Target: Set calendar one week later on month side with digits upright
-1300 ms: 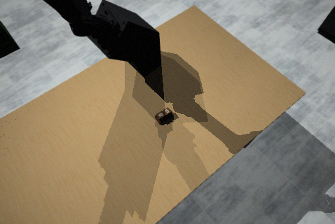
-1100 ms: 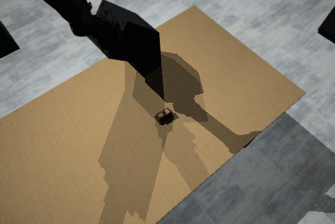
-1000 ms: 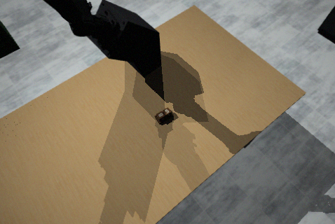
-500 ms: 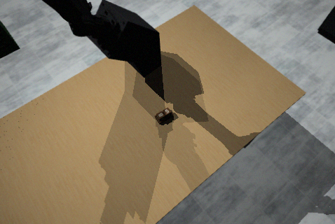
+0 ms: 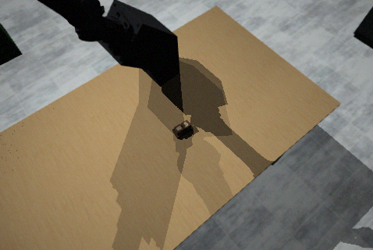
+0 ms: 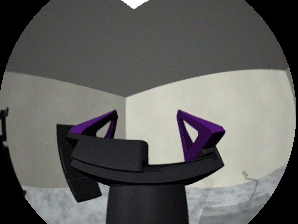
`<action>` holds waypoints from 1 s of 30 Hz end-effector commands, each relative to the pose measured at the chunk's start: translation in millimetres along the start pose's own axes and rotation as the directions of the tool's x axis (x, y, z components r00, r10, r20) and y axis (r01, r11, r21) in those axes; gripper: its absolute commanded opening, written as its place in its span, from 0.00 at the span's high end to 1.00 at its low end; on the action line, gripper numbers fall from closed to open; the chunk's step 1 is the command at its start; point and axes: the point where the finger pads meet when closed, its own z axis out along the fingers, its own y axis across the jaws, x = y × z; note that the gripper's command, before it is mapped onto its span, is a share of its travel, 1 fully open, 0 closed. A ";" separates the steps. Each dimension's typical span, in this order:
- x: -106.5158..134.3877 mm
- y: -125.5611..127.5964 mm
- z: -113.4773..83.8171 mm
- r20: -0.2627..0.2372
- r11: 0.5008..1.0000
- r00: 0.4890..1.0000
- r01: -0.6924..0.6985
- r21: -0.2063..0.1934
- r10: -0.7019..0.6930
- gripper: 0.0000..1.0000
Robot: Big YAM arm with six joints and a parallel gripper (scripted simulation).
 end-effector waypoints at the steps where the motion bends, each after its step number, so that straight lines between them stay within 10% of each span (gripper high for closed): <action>1: 42.1 -8.0 -11.2 -0.110 0.997 0.991 0.078 -0.017 -0.079 0.00; 9: 209.5 -43.7 -97.2 -0.520 0.978 0.829 0.190 -0.081 -0.204 0.00; 12: 222.6 -47.4 -107.8 -0.553 0.976 0.805 0.198 -0.091 -0.215 0.00; 13: 261.7 -64.7 -147.9 -0.658 0.966 0.710 0.224 -0.126 -0.251 0.00; 16: 304.8 -73.2 -194.4 -0.751 0.956 0.595 0.233 -0.180 -0.286 0.00; 27: 414.1 -89.8 -398.8 -0.902 0.903 0.097 0.131 -0.408 -0.421 0.00; 29: 414.1 -89.8 -398.8 -0.902 0.903 0.097 0.131 -0.408 -0.421 0.00; 30: 423.6 -94.6 -453.6 -0.889 0.886 -0.027 0.077 -0.458 -0.457 0.00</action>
